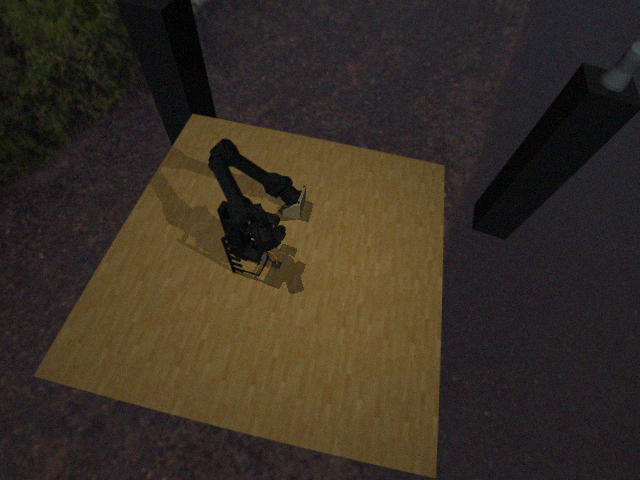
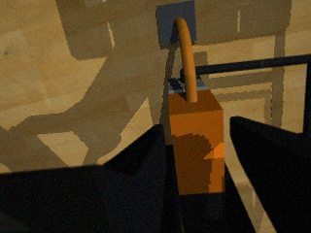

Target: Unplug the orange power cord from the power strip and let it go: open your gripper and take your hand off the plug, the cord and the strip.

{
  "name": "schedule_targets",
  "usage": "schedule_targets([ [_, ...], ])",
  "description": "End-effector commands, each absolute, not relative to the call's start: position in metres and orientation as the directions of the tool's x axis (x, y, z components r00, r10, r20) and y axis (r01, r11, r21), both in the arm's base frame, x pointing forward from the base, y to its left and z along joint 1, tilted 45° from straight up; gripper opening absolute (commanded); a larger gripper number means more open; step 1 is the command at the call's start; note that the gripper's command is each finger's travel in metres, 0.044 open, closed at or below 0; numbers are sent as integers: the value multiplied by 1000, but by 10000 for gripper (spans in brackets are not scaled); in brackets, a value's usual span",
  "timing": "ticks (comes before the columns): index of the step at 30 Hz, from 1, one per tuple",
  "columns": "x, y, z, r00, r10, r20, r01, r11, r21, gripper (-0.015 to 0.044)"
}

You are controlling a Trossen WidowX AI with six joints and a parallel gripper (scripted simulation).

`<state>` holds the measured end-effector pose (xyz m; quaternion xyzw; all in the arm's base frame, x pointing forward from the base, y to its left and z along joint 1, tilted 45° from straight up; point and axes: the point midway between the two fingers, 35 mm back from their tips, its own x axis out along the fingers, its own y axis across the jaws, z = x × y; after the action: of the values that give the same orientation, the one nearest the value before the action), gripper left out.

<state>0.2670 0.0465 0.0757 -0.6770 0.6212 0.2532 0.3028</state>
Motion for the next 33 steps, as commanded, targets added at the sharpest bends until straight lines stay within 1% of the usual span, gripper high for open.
schedule_targets([
  [1,267,42,72,103,-692,-715,-994,-50,-94,160],
  [2,267,42,72,103,-692,-715,-994,-50,-94,160],
  [6,267,44,74,99,-688,-719,-995,-44,-94,55],
  [14,267,44,74,99,-688,-719,-995,-44,-94,2],
  [33,270,65,57,100,-687,-720,-994,-46,-94,0],
])
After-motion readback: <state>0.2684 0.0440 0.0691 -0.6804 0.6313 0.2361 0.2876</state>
